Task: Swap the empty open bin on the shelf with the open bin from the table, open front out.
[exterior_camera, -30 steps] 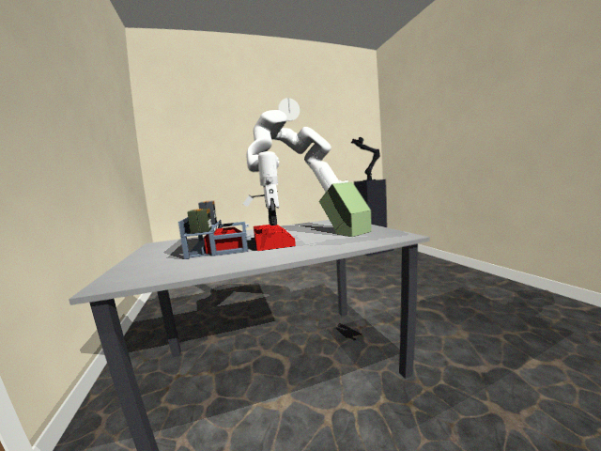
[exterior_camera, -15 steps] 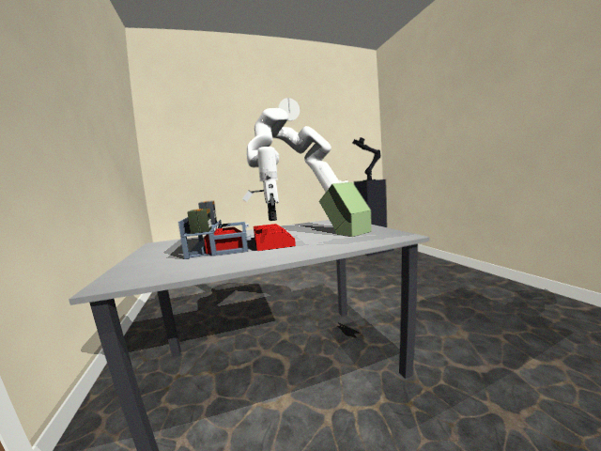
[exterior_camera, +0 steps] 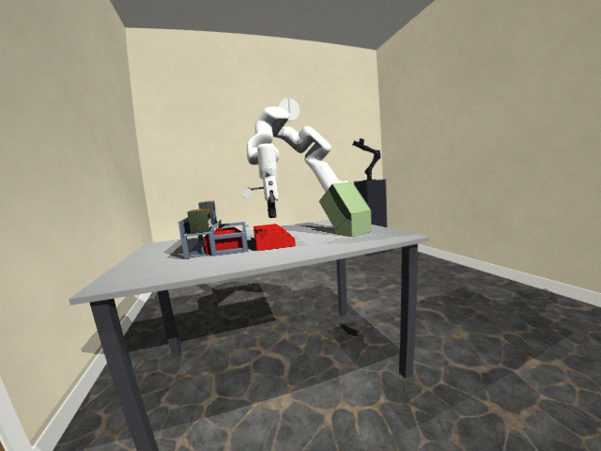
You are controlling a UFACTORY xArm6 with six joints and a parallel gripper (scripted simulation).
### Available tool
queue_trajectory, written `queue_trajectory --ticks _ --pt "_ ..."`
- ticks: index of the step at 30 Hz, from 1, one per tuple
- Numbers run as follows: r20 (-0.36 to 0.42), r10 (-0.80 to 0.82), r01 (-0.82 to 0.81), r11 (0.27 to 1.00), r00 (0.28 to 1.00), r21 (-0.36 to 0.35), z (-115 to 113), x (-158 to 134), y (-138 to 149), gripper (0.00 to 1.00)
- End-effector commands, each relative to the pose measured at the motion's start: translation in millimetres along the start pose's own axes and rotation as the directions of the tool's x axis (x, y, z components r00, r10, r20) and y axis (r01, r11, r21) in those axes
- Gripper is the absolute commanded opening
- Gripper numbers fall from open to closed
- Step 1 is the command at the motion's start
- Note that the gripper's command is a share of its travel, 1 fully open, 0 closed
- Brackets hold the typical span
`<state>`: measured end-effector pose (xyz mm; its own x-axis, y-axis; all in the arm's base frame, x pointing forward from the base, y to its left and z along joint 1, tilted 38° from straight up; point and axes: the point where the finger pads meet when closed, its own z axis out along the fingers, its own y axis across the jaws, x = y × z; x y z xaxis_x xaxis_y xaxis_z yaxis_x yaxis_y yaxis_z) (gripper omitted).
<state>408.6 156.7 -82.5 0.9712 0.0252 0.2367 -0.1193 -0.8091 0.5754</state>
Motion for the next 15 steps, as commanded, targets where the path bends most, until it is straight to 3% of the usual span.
queue_trajectory --ticks 1,14,15 --pt "-0.003 0.001 -0.001 1.0 1.0 0.003 -3.6 1.1 -0.7 0.26" --pt "-0.002 0.001 -0.001 1.0 1.0 0.003 -4.8 1.1 -0.7 0.26" --pt "-0.002 0.001 -0.001 1.0 1.0 0.003 -4.8 1.1 -0.7 0.0"
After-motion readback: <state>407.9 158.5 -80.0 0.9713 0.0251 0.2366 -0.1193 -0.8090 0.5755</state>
